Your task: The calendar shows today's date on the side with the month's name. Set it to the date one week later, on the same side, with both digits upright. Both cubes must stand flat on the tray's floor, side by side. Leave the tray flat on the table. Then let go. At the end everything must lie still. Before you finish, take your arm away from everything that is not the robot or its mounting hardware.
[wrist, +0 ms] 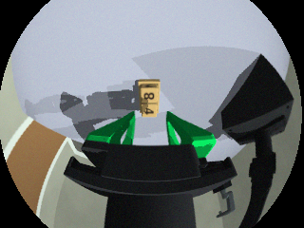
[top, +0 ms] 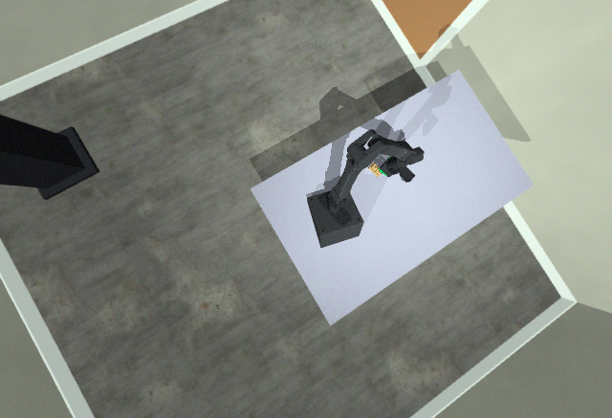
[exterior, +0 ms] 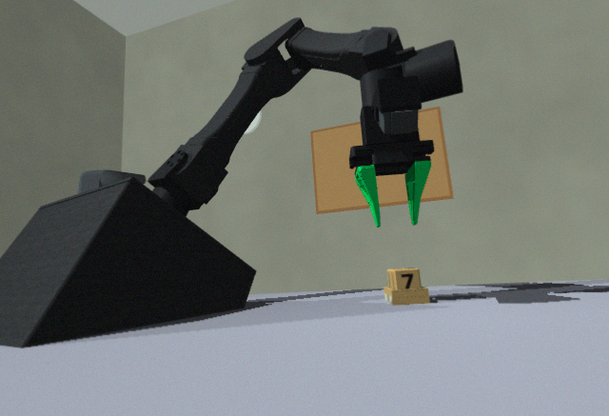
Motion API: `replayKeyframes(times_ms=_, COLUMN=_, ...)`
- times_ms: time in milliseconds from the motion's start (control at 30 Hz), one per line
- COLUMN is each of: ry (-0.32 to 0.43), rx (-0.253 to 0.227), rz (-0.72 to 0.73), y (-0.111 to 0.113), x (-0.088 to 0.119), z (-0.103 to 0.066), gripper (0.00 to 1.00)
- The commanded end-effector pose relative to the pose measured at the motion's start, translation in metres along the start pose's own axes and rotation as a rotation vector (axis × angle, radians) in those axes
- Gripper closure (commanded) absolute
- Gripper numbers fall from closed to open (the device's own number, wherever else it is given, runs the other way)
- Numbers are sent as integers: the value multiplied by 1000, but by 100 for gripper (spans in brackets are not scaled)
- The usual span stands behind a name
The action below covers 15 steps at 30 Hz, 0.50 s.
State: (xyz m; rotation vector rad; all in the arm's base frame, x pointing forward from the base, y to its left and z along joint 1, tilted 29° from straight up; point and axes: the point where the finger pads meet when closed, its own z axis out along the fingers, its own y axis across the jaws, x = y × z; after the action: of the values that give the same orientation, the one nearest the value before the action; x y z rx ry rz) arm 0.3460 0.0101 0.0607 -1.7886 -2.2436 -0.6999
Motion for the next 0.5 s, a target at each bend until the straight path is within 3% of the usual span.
replayKeyframes(times_ms=0, ry=-1, rx=9, rz=15, y=-3, x=-5, z=11, gripper=55)
replayKeyframes(times_ms=300, ry=-2, rx=10, rz=14, y=-3, x=-5, z=22, gripper=55)
replayKeyframes(times_ms=333, ry=-18, rx=-21, rz=13, y=7, x=-11, z=15, gripper=55)
replayKeyframes(times_ms=400, ry=-3, rx=10, rz=15, y=-3, x=-5, z=26, gripper=55)
replayKeyframes(times_ms=467, ry=-3, rx=12, rz=12, y=-3, x=-4, z=30, gripper=55)
